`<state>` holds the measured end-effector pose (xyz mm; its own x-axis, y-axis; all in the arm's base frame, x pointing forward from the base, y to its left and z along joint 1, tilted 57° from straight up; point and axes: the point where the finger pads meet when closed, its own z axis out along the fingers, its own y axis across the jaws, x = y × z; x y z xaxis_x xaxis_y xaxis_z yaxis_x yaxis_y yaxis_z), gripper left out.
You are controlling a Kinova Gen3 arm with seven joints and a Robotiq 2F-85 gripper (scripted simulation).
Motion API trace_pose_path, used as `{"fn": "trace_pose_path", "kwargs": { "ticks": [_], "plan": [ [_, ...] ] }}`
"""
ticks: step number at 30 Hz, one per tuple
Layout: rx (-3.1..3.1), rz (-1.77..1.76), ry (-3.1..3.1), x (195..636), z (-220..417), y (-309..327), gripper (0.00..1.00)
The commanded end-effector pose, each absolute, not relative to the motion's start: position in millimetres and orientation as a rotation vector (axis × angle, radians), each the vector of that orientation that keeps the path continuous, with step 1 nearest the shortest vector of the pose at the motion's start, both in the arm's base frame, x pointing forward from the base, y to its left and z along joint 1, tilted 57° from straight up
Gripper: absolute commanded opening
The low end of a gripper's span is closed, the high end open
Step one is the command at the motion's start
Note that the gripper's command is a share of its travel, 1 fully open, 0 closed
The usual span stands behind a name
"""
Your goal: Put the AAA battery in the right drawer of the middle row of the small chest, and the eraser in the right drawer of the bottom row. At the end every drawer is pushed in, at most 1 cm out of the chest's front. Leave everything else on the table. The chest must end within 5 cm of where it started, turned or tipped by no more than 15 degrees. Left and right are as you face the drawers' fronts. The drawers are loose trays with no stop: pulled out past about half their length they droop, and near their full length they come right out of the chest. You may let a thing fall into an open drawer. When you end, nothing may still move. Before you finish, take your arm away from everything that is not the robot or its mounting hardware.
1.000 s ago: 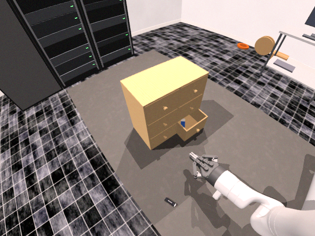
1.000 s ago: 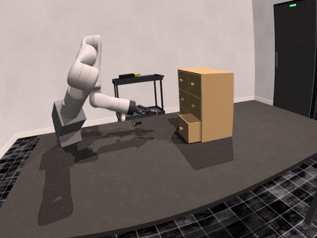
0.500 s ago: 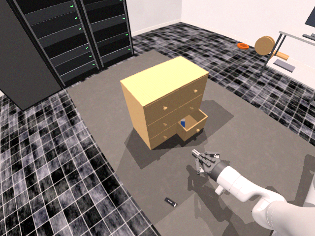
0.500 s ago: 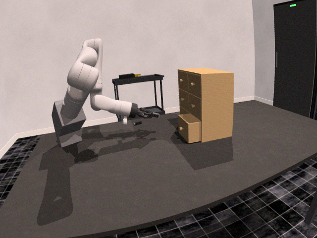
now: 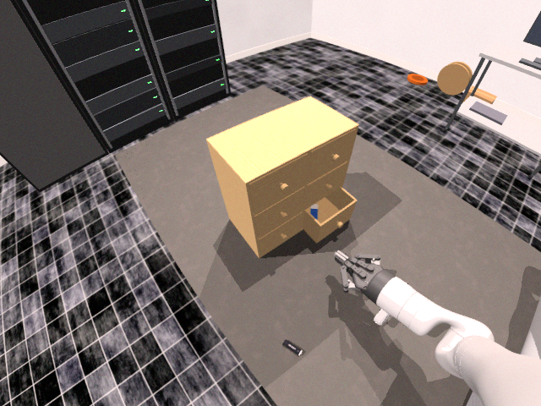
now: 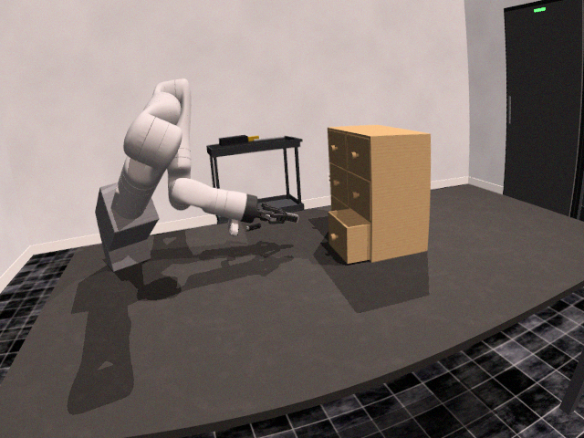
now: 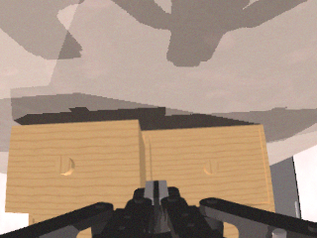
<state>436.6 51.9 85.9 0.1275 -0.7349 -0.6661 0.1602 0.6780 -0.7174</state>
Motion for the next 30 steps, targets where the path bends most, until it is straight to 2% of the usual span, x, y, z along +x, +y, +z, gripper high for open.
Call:
{"fn": "trace_pose_path", "kwargs": {
  "ticks": [1,30],
  "plan": [
    [-0.555,-0.704,1.288,438,89,46,0.0],
    [-0.557,-0.701,1.289,447,115,12,0.0]
  ]
}}
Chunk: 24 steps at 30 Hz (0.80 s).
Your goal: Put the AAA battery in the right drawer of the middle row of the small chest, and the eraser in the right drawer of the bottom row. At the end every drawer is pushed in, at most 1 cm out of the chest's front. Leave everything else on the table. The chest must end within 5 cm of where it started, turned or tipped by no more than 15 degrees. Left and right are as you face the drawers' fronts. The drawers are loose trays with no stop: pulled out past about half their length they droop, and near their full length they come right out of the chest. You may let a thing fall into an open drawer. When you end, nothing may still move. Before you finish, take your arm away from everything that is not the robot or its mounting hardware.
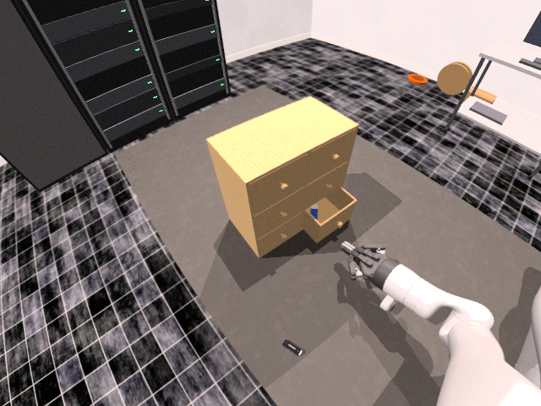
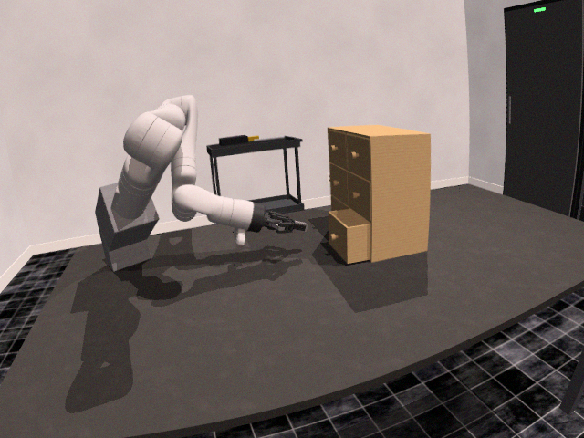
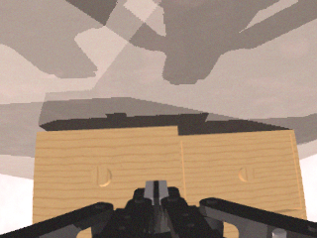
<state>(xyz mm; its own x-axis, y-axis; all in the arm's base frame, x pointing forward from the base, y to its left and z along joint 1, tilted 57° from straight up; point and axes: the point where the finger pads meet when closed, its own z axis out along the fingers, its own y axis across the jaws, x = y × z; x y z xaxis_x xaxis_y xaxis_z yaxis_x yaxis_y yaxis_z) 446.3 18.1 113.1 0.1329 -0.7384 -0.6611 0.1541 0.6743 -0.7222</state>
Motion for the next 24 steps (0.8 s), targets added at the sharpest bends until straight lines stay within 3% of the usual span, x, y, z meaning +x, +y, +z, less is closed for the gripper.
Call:
{"fn": "trace_pose_path", "kwargs": {
  "ticks": [1,24],
  "plan": [
    [-0.555,-0.697,1.288,448,117,11,0.0],
    [-0.557,-0.7,1.289,452,130,-7,0.0]
  ]
}}
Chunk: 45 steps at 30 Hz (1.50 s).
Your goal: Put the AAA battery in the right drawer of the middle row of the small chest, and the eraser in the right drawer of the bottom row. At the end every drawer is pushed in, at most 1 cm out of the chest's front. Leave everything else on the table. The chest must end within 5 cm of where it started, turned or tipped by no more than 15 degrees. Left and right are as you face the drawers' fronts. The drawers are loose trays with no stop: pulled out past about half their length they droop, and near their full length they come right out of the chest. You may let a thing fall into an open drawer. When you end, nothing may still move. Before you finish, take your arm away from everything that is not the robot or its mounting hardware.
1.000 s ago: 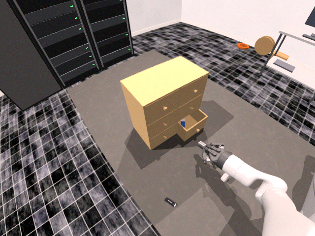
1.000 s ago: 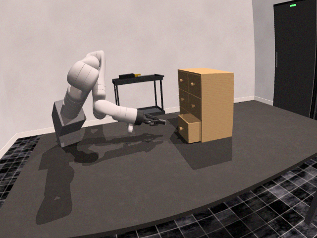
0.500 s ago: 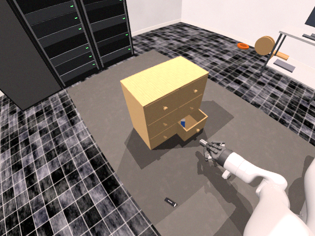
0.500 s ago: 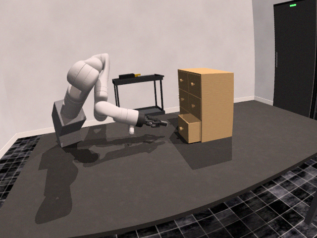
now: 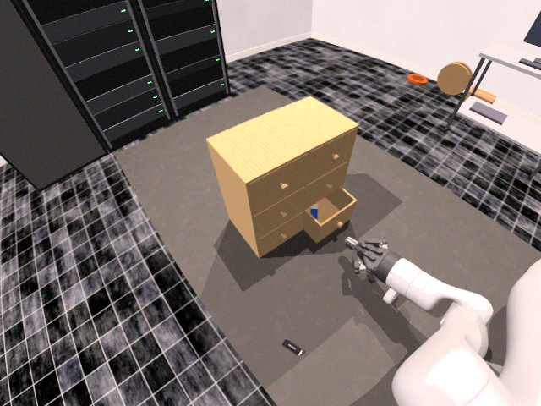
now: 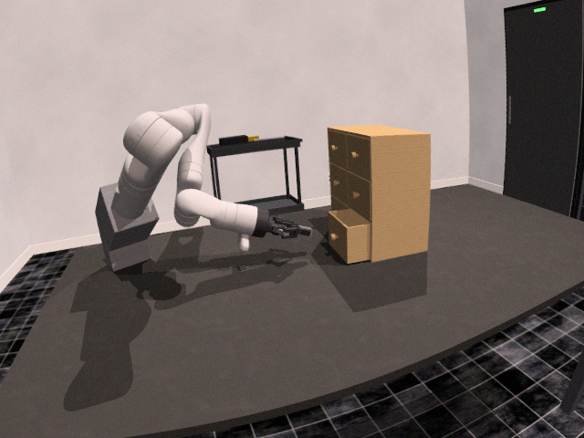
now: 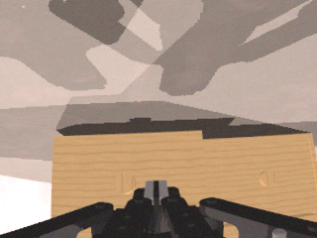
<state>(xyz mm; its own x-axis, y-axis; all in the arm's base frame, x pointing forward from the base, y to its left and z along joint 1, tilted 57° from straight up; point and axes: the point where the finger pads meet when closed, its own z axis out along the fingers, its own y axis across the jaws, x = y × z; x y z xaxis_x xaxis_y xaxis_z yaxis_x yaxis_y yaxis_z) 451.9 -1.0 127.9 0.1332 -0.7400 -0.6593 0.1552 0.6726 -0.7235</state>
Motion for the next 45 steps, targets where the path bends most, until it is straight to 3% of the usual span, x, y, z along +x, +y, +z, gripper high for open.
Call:
{"fn": "trace_pose_path", "kwargs": {
  "ticks": [1,45],
  "plan": [
    [-0.555,-0.698,1.289,453,131,-7,0.0],
    [-0.56,-0.708,1.288,457,143,-25,0.0]
  ]
}}
